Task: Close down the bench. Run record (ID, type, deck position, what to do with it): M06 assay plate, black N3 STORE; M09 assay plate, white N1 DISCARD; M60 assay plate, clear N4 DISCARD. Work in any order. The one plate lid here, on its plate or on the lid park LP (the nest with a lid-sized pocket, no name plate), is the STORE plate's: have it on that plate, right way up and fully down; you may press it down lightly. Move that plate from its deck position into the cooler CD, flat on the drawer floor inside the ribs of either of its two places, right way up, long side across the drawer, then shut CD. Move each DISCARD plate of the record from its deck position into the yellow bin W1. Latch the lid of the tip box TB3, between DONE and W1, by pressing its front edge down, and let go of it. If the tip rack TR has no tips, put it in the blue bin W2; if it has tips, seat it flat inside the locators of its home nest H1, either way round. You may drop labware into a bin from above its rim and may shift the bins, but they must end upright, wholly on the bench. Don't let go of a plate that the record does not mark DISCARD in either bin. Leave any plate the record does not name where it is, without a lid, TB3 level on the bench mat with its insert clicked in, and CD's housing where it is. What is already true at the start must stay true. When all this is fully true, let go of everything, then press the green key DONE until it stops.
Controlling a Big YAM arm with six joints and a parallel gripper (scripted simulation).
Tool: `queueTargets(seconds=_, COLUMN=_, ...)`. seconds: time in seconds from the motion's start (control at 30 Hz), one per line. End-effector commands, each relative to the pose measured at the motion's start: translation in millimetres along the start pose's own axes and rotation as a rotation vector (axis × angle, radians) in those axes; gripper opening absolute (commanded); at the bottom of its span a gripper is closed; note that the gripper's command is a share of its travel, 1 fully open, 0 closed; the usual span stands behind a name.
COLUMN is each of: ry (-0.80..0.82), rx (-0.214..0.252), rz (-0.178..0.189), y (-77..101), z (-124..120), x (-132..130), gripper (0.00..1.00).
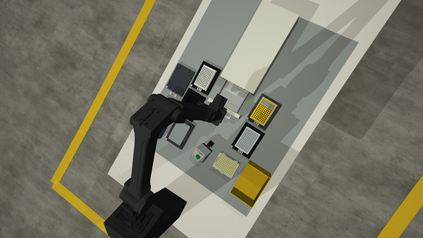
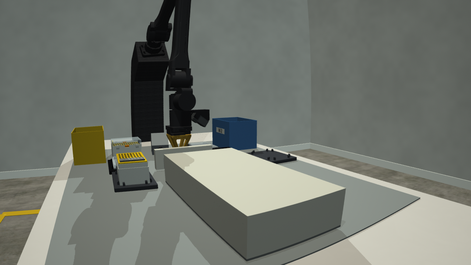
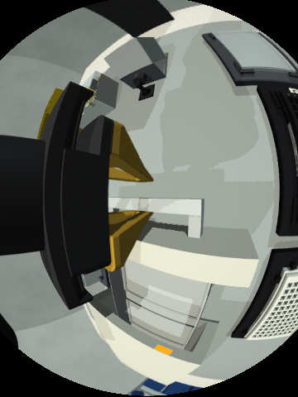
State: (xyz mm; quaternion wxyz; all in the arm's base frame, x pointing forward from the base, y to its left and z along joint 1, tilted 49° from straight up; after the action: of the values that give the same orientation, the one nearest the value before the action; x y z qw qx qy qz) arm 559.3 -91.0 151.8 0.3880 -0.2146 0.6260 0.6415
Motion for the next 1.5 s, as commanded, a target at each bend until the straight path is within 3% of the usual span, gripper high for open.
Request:
queueTargets(seconds=0.0, ry=-0.008, rx=0.0, rz=0.058, y=-5.0, z=3, x=25, gripper=0.3)
queueTargets(seconds=1.17, ry=-0.008, rx=0.0, rz=0.058, y=-5.0, z=3, x=25, gripper=0.3)
queueTargets(seconds=1.23, ry=-0.007, rx=-0.003, rz=0.037, y=-5.0, z=4, x=24, gripper=0.3)
queueTargets(seconds=1.47, ry=-0.007, rx=-0.002, rz=0.047, y=-4.5, z=2, x=35, gripper=0.3)
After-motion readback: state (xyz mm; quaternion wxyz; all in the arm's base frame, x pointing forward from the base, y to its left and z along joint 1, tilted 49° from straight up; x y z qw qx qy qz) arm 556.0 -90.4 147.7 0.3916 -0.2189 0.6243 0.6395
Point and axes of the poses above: the point where the finger pads meet when closed, its own y axis back along the fingers, its own x axis across the jaws, z = x × y, the point moved 9 cm from there along y, back along the fingers, and after that the axes turned 7 degrees about -y, right-handed, at the moved point
